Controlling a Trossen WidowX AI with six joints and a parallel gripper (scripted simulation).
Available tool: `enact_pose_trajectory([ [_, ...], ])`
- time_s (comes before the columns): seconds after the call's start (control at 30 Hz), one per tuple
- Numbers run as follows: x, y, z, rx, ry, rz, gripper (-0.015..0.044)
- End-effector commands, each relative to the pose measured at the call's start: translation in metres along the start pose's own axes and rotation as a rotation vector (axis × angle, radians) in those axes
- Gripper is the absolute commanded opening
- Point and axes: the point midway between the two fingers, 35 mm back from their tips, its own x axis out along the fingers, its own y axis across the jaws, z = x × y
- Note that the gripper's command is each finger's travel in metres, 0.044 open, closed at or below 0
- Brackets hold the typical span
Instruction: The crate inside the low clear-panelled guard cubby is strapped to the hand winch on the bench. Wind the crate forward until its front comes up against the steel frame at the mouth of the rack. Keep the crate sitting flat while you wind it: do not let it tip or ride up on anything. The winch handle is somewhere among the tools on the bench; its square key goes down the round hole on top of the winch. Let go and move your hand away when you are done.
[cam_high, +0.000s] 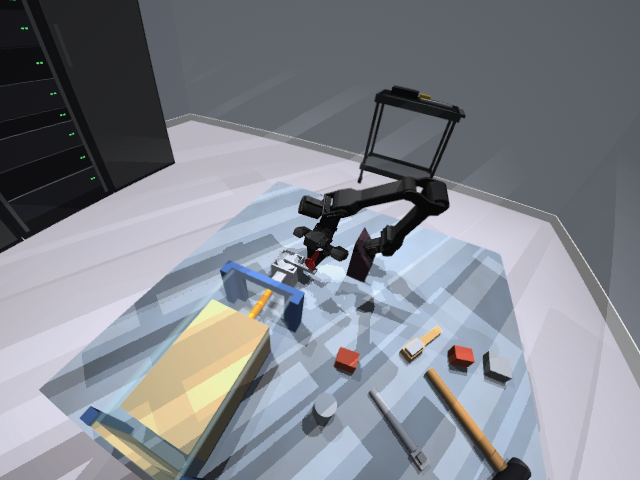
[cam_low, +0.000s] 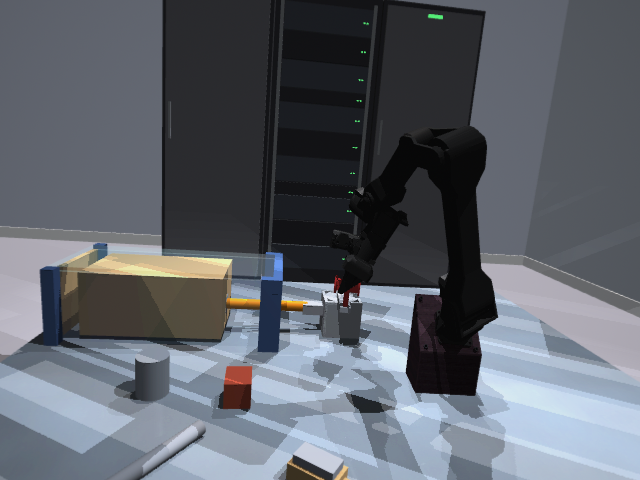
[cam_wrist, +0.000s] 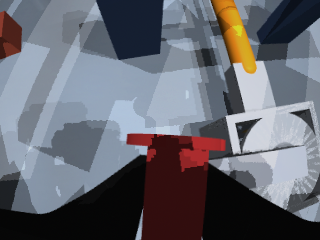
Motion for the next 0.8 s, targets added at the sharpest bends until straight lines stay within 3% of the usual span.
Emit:
enact_pose_trajectory([
  [0.0,-0.002,-0.003,-0.011,0.012,0.022,-0.012,0.0000],
  [0.77,-0.013,-0.014,-0.033,0.013,0.023,-0.014,0.0000],
])
